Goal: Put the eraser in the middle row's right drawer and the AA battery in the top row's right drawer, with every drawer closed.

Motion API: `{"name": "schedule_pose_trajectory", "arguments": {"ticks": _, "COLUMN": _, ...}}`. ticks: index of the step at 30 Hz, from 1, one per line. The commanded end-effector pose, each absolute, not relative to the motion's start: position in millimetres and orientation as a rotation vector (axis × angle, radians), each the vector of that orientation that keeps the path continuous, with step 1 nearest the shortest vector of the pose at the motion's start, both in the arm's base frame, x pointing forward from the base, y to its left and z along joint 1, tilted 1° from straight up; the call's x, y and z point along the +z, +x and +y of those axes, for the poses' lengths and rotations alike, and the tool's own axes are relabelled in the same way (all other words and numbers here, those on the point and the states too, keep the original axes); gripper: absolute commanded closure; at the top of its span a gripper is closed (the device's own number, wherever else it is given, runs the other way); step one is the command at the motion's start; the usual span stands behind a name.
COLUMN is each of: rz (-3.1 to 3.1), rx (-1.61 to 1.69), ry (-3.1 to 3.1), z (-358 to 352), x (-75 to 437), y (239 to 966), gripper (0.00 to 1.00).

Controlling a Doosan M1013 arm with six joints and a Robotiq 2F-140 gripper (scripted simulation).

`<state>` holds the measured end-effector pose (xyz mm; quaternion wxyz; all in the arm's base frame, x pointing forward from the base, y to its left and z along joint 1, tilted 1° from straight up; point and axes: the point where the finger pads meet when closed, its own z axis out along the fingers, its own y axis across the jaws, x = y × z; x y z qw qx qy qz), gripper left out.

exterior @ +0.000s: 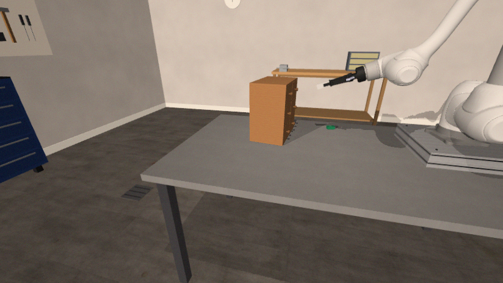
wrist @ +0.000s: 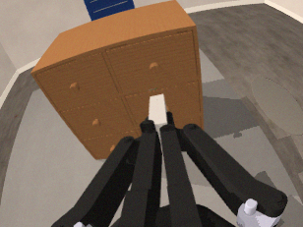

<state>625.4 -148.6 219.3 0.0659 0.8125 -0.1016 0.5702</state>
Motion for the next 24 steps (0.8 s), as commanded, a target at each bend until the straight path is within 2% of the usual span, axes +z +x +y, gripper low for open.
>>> {"name": "schedule_pose_trajectory", "arguments": {"ticks": 1, "rz": -0.307, "rx": 1.714, "ry": 2.456, "z": -148, "x": 220, "y": 625, "gripper": 1.00}}
{"name": "schedule_pose_trajectory", "arguments": {"ticks": 24, "rz": -0.321, "rx": 1.538, "ry": 2.587, "z": -145, "x": 232, "y": 613, "gripper": 1.00}}
